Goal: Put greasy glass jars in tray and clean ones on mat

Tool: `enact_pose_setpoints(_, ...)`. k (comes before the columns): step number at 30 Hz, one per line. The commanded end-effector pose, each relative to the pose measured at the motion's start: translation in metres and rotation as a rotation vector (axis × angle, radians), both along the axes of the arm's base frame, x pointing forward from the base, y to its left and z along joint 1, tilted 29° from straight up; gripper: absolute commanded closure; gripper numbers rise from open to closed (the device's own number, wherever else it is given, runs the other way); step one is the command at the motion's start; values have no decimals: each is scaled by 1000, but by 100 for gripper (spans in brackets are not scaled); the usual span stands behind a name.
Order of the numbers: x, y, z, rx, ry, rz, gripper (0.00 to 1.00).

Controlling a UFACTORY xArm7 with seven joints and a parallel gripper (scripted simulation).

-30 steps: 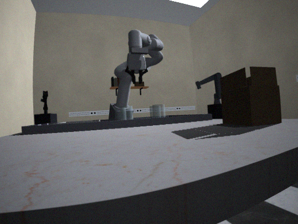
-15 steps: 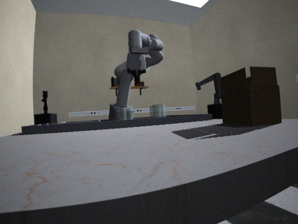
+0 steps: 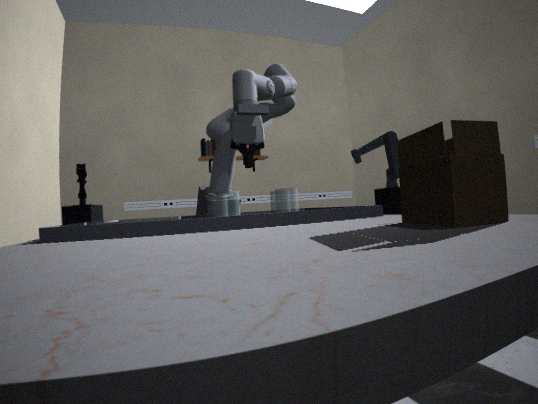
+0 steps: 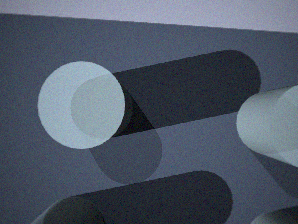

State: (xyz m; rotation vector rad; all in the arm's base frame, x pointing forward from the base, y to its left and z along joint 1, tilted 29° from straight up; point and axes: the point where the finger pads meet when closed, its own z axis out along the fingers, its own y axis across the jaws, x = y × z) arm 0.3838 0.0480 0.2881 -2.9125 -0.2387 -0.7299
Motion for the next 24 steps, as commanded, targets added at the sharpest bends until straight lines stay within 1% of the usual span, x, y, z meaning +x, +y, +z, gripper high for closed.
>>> enact_pose_setpoints(1,11,-6,-10,0,-6,0,100)
enact_pose_setpoints(9,20,-71,-18,0,-6,0,100)
enact_pose_setpoints(11,20,-71,-18,0,-6,0,100)
enact_pose_setpoints(12,22,-79,-18,0,-6,0,100)
enact_pose_setpoints(13,22,-79,-18,0,-6,0,100)
enact_pose_setpoints(24,46,-71,-64,0,-6,0,100)
